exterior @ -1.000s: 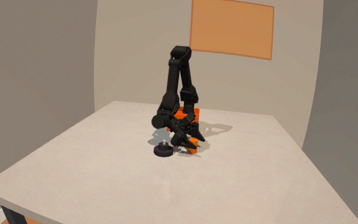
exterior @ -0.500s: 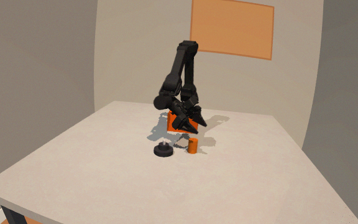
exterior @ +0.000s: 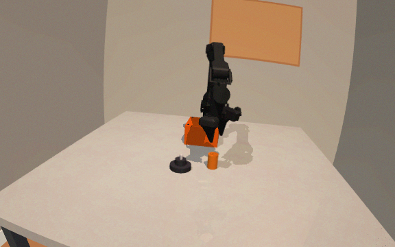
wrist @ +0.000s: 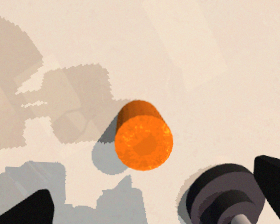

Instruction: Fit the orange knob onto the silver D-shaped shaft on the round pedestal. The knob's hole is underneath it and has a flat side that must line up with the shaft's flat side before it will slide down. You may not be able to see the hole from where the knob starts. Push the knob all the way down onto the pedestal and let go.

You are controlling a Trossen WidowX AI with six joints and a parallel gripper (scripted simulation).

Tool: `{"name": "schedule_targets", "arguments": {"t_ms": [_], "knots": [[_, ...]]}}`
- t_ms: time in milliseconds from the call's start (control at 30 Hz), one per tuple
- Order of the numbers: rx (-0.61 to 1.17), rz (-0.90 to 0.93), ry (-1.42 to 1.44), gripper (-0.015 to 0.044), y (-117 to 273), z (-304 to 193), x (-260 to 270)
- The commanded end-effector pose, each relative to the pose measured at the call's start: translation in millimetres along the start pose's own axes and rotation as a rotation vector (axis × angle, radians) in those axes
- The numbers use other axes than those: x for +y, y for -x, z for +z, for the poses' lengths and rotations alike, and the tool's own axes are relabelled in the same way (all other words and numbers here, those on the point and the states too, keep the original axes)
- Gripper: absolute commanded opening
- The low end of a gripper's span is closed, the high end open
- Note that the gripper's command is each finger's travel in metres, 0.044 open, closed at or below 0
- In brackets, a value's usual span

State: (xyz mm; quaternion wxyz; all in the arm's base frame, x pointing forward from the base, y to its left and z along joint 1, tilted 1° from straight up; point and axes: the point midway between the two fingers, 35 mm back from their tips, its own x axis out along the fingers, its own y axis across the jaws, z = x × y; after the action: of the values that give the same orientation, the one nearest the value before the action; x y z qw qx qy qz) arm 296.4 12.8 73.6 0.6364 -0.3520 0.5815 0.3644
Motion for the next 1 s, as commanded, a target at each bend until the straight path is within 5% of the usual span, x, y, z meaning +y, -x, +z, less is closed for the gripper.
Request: {"name": "schedule_targets", "arguments": {"t_ms": [0,467,967], "knots": [[0.042,-0.006,-0.009,0.044,1.8,-4.4,-0.5],[0.042,0.0,0.241,0.044,0.7,-4.5,-0.5],[0.042,0.0,0.241,0.044,-48.7,-7.3,-1.3]]}}
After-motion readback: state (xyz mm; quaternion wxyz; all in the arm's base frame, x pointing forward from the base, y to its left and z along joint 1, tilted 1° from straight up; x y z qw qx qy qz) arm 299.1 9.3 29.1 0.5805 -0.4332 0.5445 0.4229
